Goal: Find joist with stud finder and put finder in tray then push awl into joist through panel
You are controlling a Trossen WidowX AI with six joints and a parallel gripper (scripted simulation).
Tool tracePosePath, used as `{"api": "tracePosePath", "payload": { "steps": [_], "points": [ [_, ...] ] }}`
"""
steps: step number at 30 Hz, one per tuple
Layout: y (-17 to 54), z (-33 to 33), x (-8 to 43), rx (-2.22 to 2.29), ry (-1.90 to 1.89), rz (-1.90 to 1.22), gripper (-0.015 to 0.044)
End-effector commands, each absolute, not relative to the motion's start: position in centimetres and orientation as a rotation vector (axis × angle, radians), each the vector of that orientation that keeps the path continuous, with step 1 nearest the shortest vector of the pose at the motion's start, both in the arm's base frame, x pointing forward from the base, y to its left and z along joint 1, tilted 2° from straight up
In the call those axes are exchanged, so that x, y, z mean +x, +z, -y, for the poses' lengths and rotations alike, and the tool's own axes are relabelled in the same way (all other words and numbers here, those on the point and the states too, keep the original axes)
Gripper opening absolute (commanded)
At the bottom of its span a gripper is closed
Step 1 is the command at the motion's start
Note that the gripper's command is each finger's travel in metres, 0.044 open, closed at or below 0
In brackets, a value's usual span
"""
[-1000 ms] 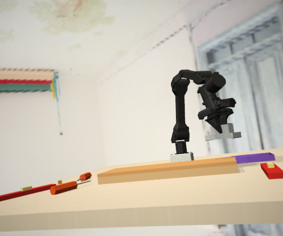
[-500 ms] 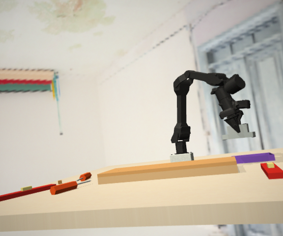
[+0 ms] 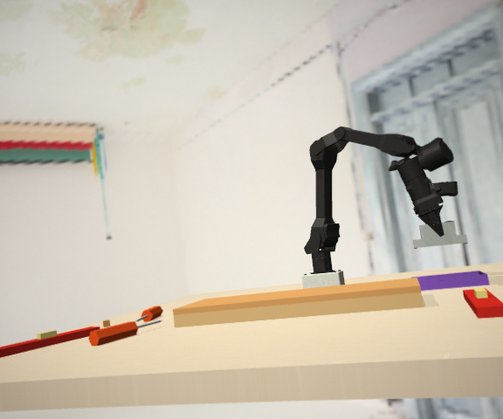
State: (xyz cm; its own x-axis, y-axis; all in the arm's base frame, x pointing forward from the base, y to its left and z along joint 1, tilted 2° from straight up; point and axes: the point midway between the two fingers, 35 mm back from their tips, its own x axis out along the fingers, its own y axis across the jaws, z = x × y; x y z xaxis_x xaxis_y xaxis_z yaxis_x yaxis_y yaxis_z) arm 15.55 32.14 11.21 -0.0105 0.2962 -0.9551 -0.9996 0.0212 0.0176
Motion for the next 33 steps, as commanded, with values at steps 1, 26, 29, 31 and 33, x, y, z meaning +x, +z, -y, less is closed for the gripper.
{"api": "tracePosePath", "payload": {
  "steps": [1, 26, 29, 31, 33],
  "points": [
    [11.5, -32.4, 15.1, -0.957, 1.342, -0.986, 0.0000],
    [6.9, -32.9, 15.2, -0.957, 1.342, -0.986, 0.0000],
    [6.3, -32.9, 15.2, -0.957, 1.342, -0.986, 0.0000],
    [5.9, -32.9, 15.1, -0.957, 1.342, -0.986, 0.0000],
    [5.5, -32.9, 15.1, -0.957, 1.342, -0.986, 0.0000]
  ]
}}
